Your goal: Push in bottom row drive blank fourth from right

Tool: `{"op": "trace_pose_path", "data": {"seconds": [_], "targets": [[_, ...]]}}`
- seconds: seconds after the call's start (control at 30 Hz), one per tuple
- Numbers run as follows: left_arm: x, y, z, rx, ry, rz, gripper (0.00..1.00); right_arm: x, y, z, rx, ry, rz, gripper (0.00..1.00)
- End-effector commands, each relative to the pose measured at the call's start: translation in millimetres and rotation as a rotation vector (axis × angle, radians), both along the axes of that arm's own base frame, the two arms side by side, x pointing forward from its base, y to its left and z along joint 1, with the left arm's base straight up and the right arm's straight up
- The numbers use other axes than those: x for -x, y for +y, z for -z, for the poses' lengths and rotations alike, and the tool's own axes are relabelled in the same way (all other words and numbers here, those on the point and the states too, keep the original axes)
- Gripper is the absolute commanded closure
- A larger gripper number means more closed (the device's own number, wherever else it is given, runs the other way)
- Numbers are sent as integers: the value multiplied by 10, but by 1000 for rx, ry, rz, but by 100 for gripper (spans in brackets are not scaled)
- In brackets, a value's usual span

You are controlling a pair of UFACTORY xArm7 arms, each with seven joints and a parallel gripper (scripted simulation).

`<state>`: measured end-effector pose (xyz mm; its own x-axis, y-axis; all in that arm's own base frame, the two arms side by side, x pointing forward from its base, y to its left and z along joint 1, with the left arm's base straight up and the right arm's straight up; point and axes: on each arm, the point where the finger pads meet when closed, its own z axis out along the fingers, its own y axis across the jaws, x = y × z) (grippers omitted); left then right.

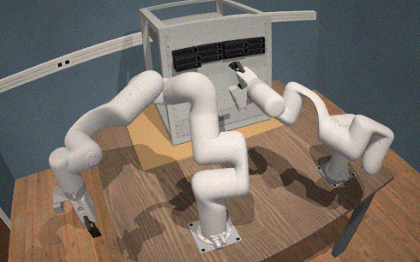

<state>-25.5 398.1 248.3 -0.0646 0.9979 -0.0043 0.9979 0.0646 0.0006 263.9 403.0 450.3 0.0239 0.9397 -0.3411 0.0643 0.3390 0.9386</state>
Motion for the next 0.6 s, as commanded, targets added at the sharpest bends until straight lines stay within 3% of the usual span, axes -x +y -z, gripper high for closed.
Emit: {"op": "trace_pose_path", "data": {"seconds": [0.0, 0.07, 0.57], "targets": [[4, 11, -17, -4, 1, 0, 0, 4, -6, -3, 129, 14, -3, 0], [4, 11, -17, -4, 1, 0, 0, 4, -6, -3, 129, 14, -3, 0], [4, 11, -17, -4, 1, 0, 0, 13, -14, 24, 576, 52, -19, 0]]}}
